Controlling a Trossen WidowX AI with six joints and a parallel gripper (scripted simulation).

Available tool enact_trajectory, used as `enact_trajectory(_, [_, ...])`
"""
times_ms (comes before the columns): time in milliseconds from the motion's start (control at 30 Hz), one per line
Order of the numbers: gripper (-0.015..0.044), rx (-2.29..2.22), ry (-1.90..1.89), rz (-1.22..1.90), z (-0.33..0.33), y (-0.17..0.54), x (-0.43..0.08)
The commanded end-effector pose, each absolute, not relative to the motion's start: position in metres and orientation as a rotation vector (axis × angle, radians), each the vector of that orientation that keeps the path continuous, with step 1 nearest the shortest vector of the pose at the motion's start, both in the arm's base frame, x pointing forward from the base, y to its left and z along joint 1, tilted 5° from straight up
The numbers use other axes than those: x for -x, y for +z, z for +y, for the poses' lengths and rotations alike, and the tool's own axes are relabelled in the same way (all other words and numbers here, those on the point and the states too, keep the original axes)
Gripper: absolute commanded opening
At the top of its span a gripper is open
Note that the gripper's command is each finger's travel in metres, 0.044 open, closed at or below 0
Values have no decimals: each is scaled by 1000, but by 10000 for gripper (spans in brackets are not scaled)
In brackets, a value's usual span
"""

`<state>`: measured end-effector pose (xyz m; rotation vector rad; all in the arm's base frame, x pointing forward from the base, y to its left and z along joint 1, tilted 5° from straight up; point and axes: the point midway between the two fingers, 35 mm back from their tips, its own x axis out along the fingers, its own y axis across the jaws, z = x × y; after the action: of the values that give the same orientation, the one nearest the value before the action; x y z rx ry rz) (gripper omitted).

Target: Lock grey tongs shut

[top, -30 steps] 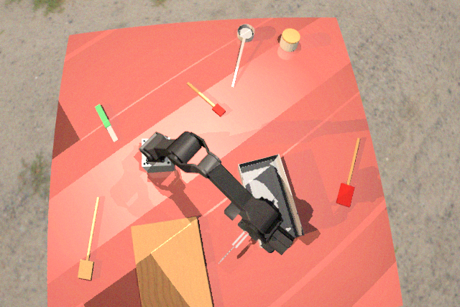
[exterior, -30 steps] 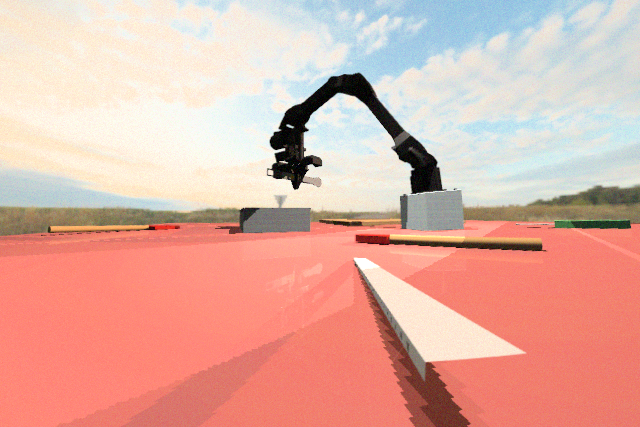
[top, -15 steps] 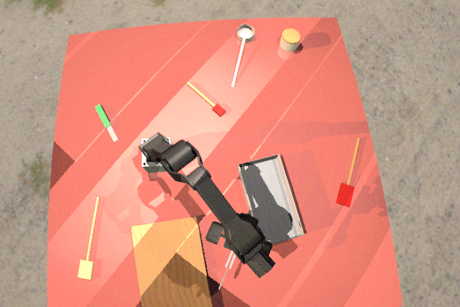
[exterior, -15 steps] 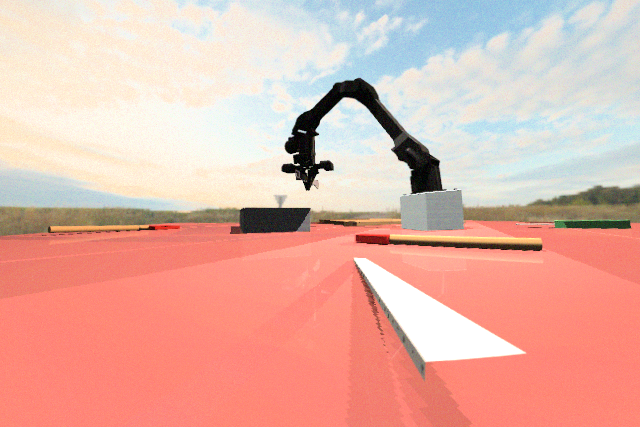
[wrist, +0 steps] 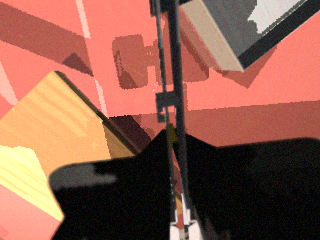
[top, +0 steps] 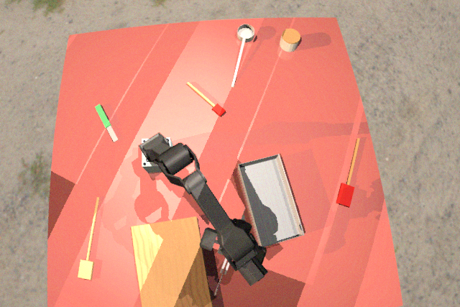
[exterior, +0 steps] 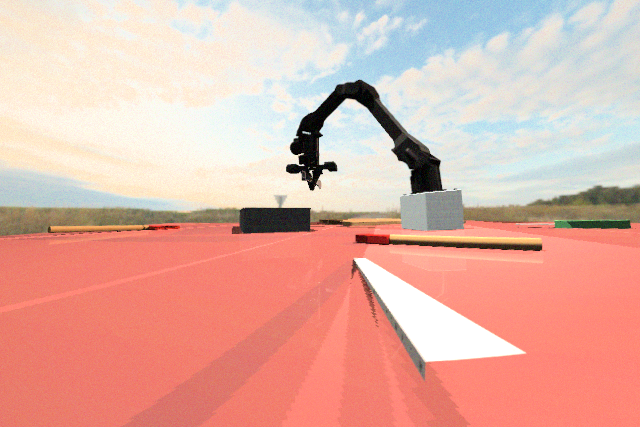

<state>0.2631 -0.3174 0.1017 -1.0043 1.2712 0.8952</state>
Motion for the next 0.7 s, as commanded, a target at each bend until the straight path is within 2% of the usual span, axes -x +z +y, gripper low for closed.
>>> enact_trajectory(0, [-150,901,802,1311,-322,102,-258])
enact_trajectory(667, [-150,272,228,1464,-343,99,-229])
